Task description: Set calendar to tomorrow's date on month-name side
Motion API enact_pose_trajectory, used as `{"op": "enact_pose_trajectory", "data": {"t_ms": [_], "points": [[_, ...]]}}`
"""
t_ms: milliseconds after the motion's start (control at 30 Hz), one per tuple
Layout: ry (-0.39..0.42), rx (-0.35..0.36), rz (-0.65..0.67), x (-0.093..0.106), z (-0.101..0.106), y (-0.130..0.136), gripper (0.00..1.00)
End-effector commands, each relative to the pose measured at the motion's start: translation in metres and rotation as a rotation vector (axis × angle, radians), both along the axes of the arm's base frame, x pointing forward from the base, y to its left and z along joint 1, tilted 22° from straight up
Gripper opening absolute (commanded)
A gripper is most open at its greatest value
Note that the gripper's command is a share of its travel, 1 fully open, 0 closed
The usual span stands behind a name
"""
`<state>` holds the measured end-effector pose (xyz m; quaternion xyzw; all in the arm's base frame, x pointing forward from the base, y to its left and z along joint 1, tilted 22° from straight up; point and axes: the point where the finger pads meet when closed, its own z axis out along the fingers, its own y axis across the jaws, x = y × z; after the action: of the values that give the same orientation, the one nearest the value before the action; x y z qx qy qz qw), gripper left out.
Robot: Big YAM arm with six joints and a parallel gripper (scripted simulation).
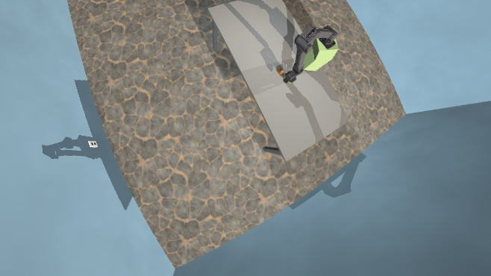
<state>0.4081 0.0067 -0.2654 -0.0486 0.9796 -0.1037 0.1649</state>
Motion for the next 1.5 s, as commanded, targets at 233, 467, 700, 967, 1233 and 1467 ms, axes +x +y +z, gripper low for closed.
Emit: {"op": "enact_pose_trajectory", "data": {"t_ms": [233,467,700,967,1233,1467], "points": [[0.02,-0.004,-0.001,-0.0056,-0.0056,-0.0064,0.26],[0.02,-0.004,-0.001,-0.0053,-0.0056,-0.0064,0.26],[0.02,-0.004,-0.001,-0.0053,-0.0056,-0.0064,0.26],[0.02,-0.004,-0.001,-0.0053,-0.0056,-0.0064,0.26],[0.02,-0.004,-0.001,-0.0057,-0.0058,-0.0064,0.26],[0.016,-0.003,-0.001,-0.0037,-0.0061,-0.0064,0.26]]}}
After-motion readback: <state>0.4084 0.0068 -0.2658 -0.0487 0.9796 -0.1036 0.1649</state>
